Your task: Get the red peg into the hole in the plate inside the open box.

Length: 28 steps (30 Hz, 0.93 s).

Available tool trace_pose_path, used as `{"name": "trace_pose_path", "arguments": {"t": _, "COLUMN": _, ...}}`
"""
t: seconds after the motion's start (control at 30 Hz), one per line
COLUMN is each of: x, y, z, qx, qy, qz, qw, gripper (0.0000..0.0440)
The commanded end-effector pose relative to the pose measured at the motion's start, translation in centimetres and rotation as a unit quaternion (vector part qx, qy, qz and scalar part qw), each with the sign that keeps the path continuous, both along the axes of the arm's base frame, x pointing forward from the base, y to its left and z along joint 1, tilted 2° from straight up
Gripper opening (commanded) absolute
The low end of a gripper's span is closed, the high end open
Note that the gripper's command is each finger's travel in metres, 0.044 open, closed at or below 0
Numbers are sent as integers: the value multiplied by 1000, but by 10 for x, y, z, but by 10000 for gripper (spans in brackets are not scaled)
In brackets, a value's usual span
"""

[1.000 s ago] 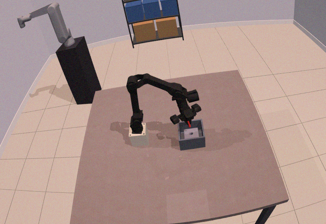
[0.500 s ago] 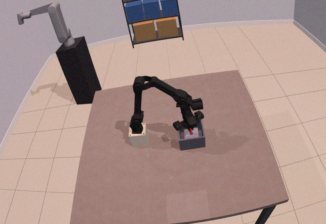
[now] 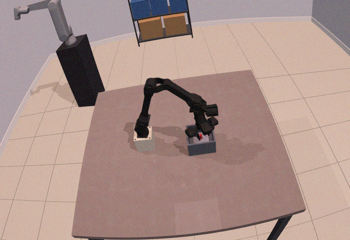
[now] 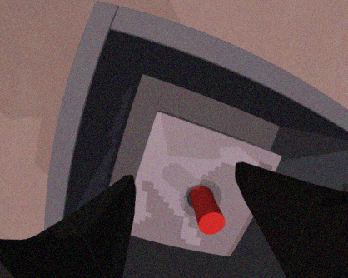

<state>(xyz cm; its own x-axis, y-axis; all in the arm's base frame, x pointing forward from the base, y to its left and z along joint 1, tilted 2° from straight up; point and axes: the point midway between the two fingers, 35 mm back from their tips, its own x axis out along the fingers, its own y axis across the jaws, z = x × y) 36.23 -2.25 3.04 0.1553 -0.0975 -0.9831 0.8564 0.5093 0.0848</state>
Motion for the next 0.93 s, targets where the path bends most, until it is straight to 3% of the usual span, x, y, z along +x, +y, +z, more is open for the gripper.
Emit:
{"name": "trace_pose_path", "arguments": {"t": 0.0, "x": 12, "y": -5, "z": 2, "qx": 0, "qy": -4, "qz": 7, "qw": 1000, "gripper": 352}}
{"name": "trace_pose_path", "arguments": {"t": 0.17, "x": 27, "y": -14, "z": 5, "qx": -6, "qy": -18, "qz": 9, "qw": 1000, "gripper": 440}}
{"name": "trace_pose_path", "arguments": {"t": 0.57, "x": 57, "y": -44, "z": 23, "qx": -29, "qy": -70, "qz": -8, "qw": 997, "gripper": 440}}
{"name": "trace_pose_path", "arguments": {"t": 0.9, "x": 58, "y": -45, "z": 23, "qx": -30, "qy": -71, "qz": -8, "qw": 997, "gripper": 440}}
